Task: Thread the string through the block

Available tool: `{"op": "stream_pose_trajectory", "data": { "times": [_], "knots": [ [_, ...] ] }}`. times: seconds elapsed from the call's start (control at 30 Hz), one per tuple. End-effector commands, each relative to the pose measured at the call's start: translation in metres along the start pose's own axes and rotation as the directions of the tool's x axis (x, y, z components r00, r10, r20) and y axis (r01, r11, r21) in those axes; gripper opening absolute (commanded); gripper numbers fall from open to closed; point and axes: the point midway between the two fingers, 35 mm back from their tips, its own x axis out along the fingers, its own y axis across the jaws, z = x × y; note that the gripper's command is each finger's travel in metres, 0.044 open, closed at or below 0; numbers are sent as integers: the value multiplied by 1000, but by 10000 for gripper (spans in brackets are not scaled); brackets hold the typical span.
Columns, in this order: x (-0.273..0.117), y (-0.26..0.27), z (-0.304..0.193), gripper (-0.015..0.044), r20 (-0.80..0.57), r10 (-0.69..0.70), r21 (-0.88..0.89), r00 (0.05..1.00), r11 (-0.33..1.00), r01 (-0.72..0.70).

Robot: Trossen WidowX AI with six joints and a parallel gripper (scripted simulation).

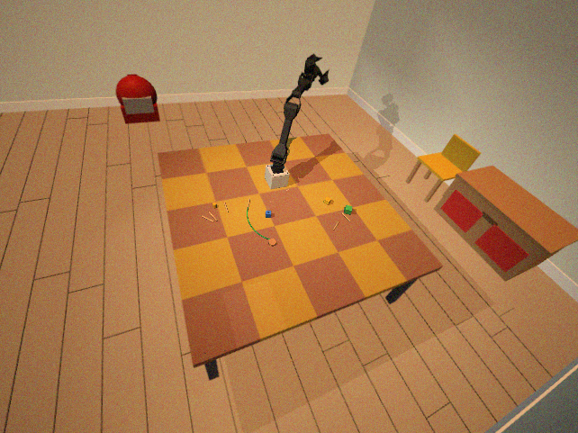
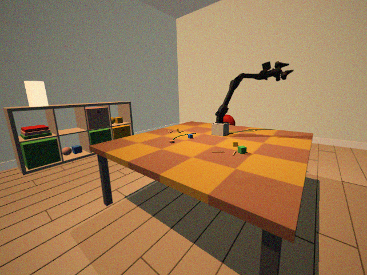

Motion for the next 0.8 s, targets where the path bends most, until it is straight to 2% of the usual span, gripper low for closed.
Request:
{"op": "stream_pose_trajectory", "data": {
  "times": [0.0,0.1,0.37,0.53,0.77],
  "knots": [
    [0,0,0,426,0,0,0,1000,1000,0],
    [3,10,-4,440,-3,19,-4,1000,1000,-19],
    [14,136,-64,440,-47,245,-23,968,969,-246],
    [4,188,-104,440,-91,356,65,930,934,-351],
    [-30,294,-166,440,-149,548,112,823,837,-536]
  ]
}}
